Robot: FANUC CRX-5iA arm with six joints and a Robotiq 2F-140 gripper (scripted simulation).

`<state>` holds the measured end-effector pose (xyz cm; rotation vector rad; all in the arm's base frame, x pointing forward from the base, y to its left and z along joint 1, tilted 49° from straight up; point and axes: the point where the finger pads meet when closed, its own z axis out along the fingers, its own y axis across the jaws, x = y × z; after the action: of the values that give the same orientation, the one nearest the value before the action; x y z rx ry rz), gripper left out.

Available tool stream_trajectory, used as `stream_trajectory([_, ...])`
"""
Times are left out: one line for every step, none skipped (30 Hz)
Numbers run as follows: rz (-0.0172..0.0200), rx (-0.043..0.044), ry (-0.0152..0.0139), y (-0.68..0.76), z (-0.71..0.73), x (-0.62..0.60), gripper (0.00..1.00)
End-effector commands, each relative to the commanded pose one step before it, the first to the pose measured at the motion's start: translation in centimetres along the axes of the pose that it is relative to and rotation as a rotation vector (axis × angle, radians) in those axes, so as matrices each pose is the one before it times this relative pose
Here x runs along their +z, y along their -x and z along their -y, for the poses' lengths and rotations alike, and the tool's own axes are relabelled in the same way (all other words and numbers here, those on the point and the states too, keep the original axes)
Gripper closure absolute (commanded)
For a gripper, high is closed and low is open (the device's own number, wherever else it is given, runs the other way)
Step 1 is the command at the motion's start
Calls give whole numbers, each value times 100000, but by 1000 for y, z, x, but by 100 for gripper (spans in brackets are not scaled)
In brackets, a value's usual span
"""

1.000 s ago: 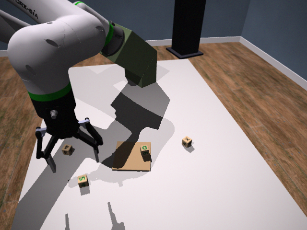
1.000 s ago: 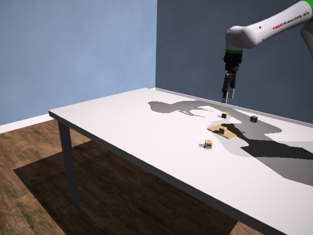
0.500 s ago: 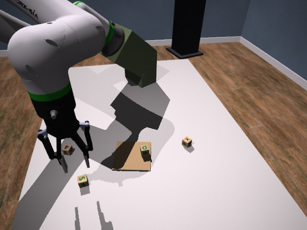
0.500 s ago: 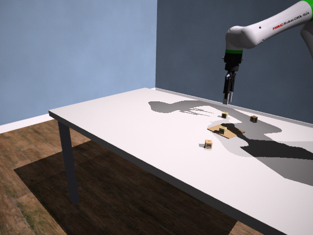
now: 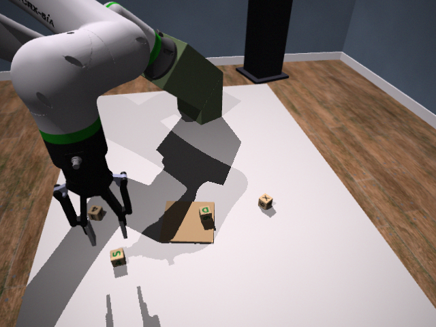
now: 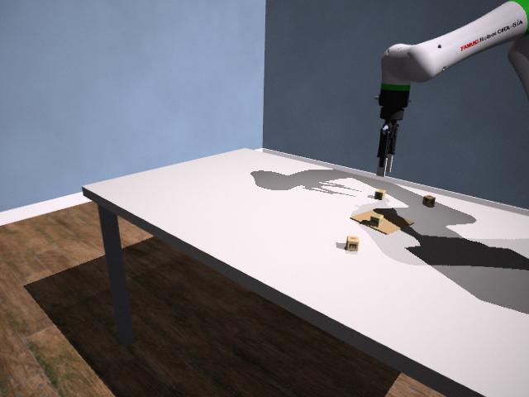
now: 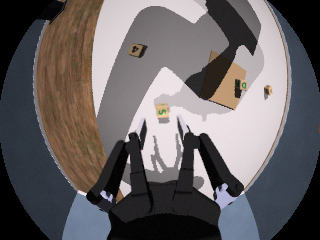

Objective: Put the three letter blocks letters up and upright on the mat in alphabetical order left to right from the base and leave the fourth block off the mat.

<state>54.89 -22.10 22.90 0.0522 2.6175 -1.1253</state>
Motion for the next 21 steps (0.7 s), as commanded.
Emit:
stream_trajectory([44, -2, 3, 19, -8, -24, 60])
stream_trajectory([0, 0, 0, 0, 0, 0, 60])
stream_trajectory([0, 0, 0, 0, 0, 0, 60])
stream_trajectory([0, 0, 0, 0, 0, 0, 60])
stream_trajectory([0, 0, 0, 0, 0, 2, 60])
stream_trajectory([0, 0, 1, 0, 0, 4, 60])
stream_trajectory([-1, 1, 2, 0, 0, 8, 60])
stream_trajectory([-1, 1, 4, 0, 0, 12, 60])
stream_trajectory([-2, 2, 6, 1, -1, 18, 60])
stream_trajectory([-2, 2, 8, 1, -1, 24, 60])
stream_trajectory([-3, 3, 10, 1, -1, 30, 60])
stream_trajectory([-4, 4, 12, 1, -1, 37, 60])
stream_trajectory([-4, 4, 15, 1, -2, 45, 60])
stream_trajectory([-5, 5, 17, 1, -2, 53, 60])
stream_trajectory([-6, 6, 20, 1, -2, 61, 60])
stream_trajectory([-7, 7, 23, 2, -3, 69, 60])
stream_trajectory([-8, 8, 26, 2, -3, 77, 60])
stream_trajectory([-3, 4, 12, 2, -3, 87, 60])
stream_trajectory([0, 0, -1, 3, -3, 97, 60])
stream_trajectory([0, 0, 0, 0, 0, 0, 60])
stream_trajectory([0, 0, 0, 0, 0, 0, 60])
